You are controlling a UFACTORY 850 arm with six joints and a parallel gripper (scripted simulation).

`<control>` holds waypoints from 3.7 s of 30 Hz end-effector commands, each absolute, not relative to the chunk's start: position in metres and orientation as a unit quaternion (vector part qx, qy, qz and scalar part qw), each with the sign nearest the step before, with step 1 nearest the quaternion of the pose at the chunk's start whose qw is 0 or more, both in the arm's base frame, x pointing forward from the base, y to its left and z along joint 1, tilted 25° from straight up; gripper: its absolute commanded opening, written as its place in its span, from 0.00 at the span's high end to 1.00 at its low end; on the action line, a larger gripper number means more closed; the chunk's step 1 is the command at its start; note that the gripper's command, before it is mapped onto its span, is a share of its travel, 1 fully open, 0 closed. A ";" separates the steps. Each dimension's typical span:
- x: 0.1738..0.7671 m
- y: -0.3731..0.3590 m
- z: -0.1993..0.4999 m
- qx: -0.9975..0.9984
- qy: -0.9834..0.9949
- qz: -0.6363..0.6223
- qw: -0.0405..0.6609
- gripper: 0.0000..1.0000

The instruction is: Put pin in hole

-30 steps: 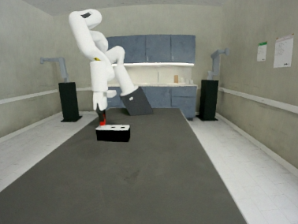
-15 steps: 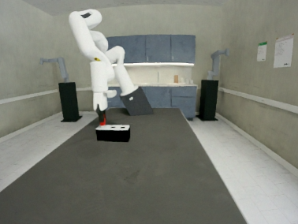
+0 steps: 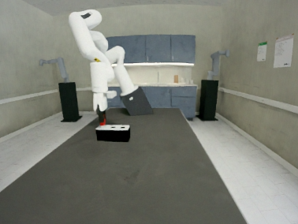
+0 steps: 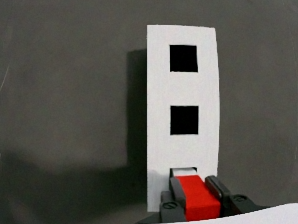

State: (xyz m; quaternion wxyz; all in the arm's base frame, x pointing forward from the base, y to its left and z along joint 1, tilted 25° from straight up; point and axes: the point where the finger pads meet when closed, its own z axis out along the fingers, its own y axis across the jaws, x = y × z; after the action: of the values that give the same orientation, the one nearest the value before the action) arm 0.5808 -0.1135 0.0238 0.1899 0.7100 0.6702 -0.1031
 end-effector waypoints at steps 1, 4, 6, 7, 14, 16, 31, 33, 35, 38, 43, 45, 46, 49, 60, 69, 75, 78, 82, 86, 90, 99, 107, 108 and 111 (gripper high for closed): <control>0.581 -0.114 0.024 0.710 0.670 -0.103 0.190 1.00; 0.581 -0.114 0.024 0.710 0.670 -0.103 0.190 1.00; 0.581 -0.114 0.024 0.710 0.670 -0.103 0.190 1.00; 0.581 -0.114 0.024 0.710 0.670 -0.103 0.190 1.00; 0.581 -0.114 0.024 0.710 0.670 -0.104 0.190 1.00; 0.581 -0.114 0.024 0.710 0.670 -0.104 0.190 1.00; 0.582 -0.113 0.025 0.710 0.670 -0.103 0.190 1.00; 0.582 -0.113 0.025 0.710 0.670 -0.103 0.190 1.00; 0.582 -0.113 0.025 0.710 0.670 -0.103 0.190 1.00; 0.582 -0.113 0.025 0.710 0.670 -0.103 0.190 1.00; 0.581 -0.113 0.024 0.711 0.670 -0.104 0.190 0.00; 0.581 -0.113 0.024 0.711 0.670 -0.104 0.190 0.00; 0.581 -0.113 0.024 0.711 0.670 -0.104 0.190 0.00; 0.581 -0.113 0.024 0.711 0.670 -0.104 0.190 0.00; 0.581 -0.113 0.024 0.711 0.670 -0.104 0.190 0.00; 0.581 -0.113 0.024 0.711 0.670 -0.104 0.190 0.00; 0.581 -0.113 0.024 0.711 0.670 -0.104 0.190 0.00; 0.581 -0.113 0.024 0.711 0.670 -0.104 0.190 0.00; 0.581 -0.113 0.024 0.711 0.670 -0.104 0.190 0.00; 0.581 -0.113 0.024 0.711 0.670 -0.104 0.190 0.00; 0.581 -0.113 0.024 0.711 0.670 -0.104 0.190 0.00; 0.579 -0.108 0.035 0.711 0.670 -0.104 0.190 0.00; 0.579 -0.108 0.035 0.711 0.670 -0.104 0.190 0.00; 0.579 -0.108 0.035 0.711 0.670 -0.104 0.190 0.00; 0.578 -0.103 0.045 0.711 0.670 -0.104 0.190 0.00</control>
State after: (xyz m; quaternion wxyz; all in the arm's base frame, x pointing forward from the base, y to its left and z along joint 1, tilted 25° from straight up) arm 0.5785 -0.1083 0.0339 0.1891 0.7106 0.6696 -0.1050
